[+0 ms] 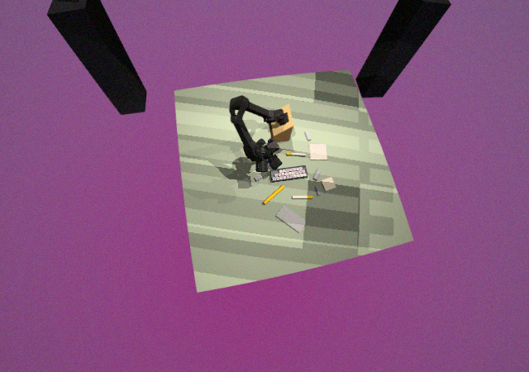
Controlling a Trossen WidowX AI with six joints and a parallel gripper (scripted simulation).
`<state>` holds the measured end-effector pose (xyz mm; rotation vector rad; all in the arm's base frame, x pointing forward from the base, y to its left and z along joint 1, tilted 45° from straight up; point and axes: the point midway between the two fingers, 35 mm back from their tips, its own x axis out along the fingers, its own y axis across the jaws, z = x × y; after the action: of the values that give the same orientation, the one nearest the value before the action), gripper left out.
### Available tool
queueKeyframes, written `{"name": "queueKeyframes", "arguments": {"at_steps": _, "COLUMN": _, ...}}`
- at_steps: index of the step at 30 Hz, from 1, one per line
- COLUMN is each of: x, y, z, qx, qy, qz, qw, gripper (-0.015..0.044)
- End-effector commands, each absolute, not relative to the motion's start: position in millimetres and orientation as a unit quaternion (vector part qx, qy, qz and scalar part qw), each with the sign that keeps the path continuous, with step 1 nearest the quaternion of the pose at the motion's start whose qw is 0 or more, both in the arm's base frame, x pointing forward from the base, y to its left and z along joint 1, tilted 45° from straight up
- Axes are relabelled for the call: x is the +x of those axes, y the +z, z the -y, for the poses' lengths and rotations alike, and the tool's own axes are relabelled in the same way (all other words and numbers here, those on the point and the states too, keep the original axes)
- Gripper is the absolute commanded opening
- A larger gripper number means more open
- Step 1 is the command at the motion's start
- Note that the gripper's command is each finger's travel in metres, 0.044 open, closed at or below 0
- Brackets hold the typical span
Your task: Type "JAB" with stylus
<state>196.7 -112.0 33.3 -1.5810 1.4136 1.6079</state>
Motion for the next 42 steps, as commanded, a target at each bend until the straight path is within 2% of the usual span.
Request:
{"name": "queueKeyframes", "arguments": {"at_steps": 1, "x": 195, "y": 33, "z": 112, "qx": -0.578, "qy": 0.592, "qz": -0.510, "qw": 0.236, "gripper": 0.0150}}
{"name": "queueKeyframes", "arguments": {"at_steps": 42, "x": 194, "y": 11, "z": 135, "qx": -0.578, "qy": 0.592, "qz": -0.510, "qw": 0.235, "gripper": 0.0150}}
